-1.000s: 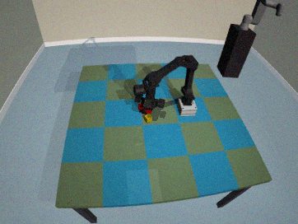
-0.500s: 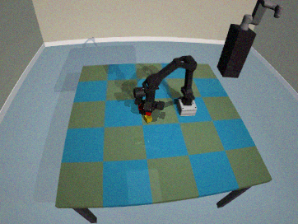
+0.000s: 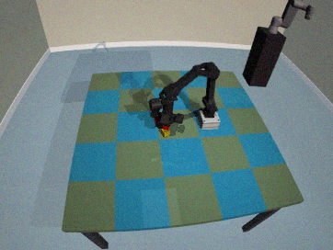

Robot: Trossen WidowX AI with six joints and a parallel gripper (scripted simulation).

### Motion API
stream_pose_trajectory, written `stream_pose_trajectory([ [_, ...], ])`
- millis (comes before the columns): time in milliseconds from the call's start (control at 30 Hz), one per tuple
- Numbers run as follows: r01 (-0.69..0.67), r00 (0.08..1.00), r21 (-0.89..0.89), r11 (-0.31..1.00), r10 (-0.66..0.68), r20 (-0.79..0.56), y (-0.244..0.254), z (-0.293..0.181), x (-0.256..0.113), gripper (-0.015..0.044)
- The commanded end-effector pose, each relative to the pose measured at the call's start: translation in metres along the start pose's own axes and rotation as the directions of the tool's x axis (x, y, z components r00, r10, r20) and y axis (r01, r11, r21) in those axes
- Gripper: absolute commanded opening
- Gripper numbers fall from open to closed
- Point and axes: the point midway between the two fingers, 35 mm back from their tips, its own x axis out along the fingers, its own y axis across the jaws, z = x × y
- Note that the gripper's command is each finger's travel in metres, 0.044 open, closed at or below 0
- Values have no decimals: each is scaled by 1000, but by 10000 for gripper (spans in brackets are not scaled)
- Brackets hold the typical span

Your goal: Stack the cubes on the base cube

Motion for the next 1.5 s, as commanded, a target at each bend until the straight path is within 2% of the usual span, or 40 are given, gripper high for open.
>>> stream_pose_trajectory([
  [0, 2, 1000, 6, 1000, -2, -4, 0, -1, 1, 105],
  [300, 2, 1000, 6, 1000, -2, -4, 0, -1, 1, 105],
  [433, 2, 1000, 6, 1000, -2, -4, 0, -1, 1, 205],
  [1467, -1, 1000, 0, 1000, 1, -1, 0, 0, -30, 205],
])
